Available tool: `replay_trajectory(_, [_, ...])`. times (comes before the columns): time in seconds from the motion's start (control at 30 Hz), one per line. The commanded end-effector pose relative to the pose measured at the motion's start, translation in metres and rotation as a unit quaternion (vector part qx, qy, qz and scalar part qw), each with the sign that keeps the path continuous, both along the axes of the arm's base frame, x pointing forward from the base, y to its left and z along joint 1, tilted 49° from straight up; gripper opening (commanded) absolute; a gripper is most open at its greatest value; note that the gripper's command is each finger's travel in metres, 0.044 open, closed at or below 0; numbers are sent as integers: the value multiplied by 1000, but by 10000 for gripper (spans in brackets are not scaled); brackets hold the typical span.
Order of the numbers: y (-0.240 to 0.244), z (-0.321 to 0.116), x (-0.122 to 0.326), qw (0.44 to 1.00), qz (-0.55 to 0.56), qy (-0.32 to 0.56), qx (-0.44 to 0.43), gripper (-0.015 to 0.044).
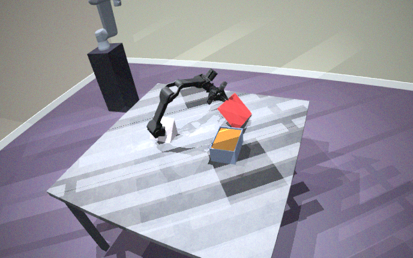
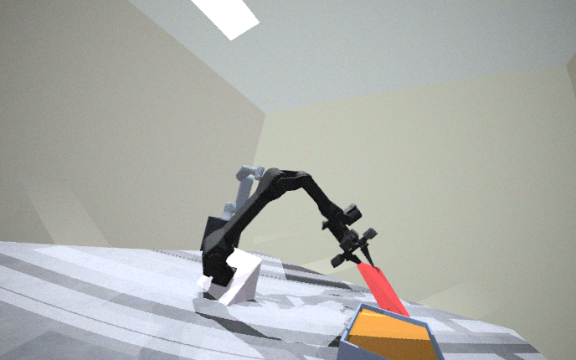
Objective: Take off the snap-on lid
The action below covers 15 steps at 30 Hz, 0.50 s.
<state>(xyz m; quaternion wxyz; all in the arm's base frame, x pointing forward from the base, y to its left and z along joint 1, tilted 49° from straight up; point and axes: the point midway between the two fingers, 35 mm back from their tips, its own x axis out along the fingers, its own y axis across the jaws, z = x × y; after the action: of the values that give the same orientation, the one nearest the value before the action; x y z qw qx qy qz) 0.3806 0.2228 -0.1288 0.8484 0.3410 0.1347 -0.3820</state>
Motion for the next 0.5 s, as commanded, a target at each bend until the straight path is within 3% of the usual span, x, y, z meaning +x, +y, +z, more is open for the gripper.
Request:
replay_trajectory(0.0, [-3, -2, 0, 1000, 1, -2, -2, 0])
replay_trajectory(0.47, [-11, -10, -2, 1000, 1, -2, -2, 0])
